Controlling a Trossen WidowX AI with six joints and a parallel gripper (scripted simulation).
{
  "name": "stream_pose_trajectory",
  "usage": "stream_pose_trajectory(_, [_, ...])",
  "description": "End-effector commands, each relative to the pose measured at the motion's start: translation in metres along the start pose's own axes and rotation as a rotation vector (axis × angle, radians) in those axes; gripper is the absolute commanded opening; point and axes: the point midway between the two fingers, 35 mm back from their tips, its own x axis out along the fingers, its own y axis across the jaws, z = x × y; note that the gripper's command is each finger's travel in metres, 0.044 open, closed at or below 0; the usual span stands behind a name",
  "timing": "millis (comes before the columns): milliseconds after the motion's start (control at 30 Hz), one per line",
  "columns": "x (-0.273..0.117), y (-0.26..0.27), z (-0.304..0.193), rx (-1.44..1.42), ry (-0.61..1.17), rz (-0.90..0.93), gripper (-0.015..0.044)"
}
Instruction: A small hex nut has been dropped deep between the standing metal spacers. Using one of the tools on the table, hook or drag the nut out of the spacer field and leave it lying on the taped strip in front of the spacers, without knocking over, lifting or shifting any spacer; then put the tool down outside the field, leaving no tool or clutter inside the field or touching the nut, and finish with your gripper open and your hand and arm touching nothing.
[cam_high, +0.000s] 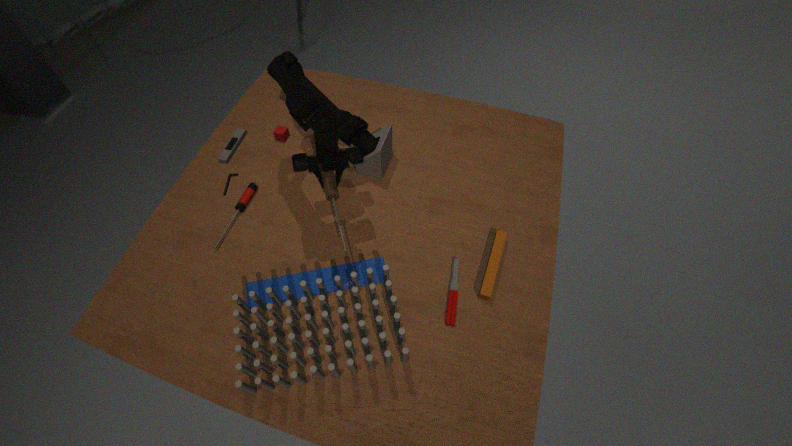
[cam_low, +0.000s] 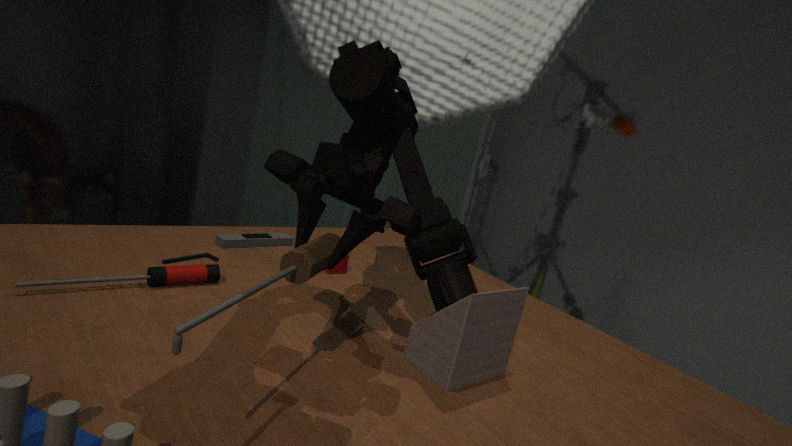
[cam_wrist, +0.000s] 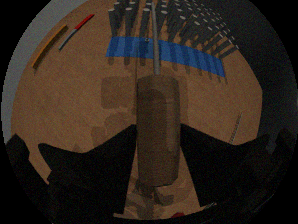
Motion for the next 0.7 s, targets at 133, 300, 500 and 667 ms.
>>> stream_pose_trajectory(133, [-0.008, 0.008, 0.031, -0.154, -0.009, 0.065, 0.0])
stream_pose_trajectory(300, [-0.012, 0.017, 0.051, -0.262, -0.011, 0.106, 0.0])
stream_pose_trajectory(500, [-0.017, 0.029, 0.074, -0.39, -0.016, 0.155, 0.0])
stream_pose_trajectory(667, [-0.019, 0.04, 0.092, -0.496, -0.023, 0.197, 0.0])
